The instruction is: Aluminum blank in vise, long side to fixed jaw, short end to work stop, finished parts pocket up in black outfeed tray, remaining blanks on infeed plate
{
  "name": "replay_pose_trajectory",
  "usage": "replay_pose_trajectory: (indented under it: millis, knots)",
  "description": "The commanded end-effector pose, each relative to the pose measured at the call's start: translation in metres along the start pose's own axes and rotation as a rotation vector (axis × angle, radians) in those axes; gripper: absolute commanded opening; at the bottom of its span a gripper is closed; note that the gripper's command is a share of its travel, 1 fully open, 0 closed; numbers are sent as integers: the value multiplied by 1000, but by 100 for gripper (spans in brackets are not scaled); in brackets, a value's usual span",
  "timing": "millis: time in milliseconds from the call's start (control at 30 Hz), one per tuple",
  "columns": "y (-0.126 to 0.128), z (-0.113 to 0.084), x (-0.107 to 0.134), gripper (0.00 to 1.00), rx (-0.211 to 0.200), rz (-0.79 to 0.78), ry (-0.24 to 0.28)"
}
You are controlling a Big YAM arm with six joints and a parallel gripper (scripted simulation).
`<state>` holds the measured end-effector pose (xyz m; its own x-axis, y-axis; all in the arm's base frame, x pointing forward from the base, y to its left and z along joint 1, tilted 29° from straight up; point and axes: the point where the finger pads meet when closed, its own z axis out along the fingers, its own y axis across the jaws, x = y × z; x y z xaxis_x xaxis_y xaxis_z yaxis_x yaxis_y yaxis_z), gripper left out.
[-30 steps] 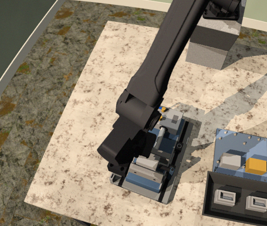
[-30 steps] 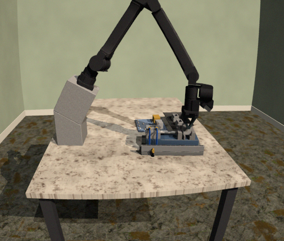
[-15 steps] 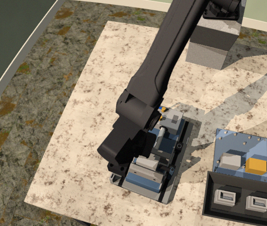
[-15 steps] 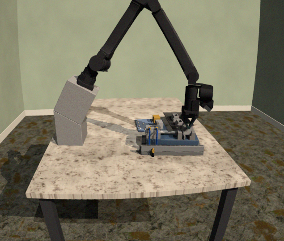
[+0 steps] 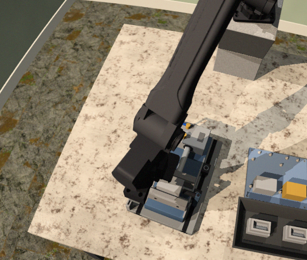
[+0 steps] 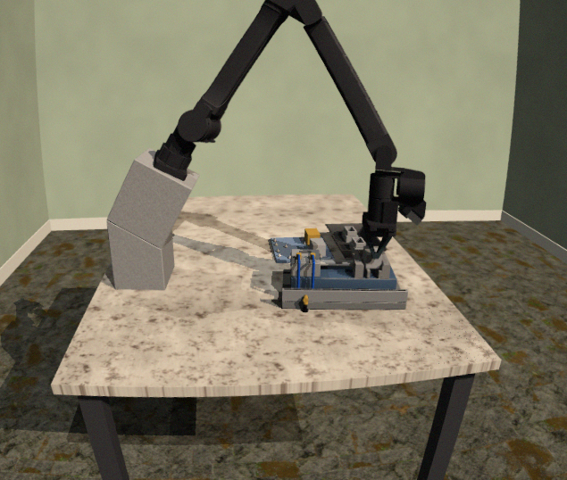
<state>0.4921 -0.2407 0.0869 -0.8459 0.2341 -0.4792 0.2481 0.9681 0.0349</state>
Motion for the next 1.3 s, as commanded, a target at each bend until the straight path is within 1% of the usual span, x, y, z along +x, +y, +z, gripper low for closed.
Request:
replay_pose_trajectory:
  millis: [0, 267, 633, 933, 1267]
  knots:
    - [2, 4, -10, 0, 3, 4, -16]
    - [2, 3, -15, 0, 5, 1, -28]
    - [0, 10, -17, 0, 7, 4, -28]
    - [1, 5, -22, 0, 8, 0, -42]
    - [1, 7, -21, 0, 8, 1, -39]
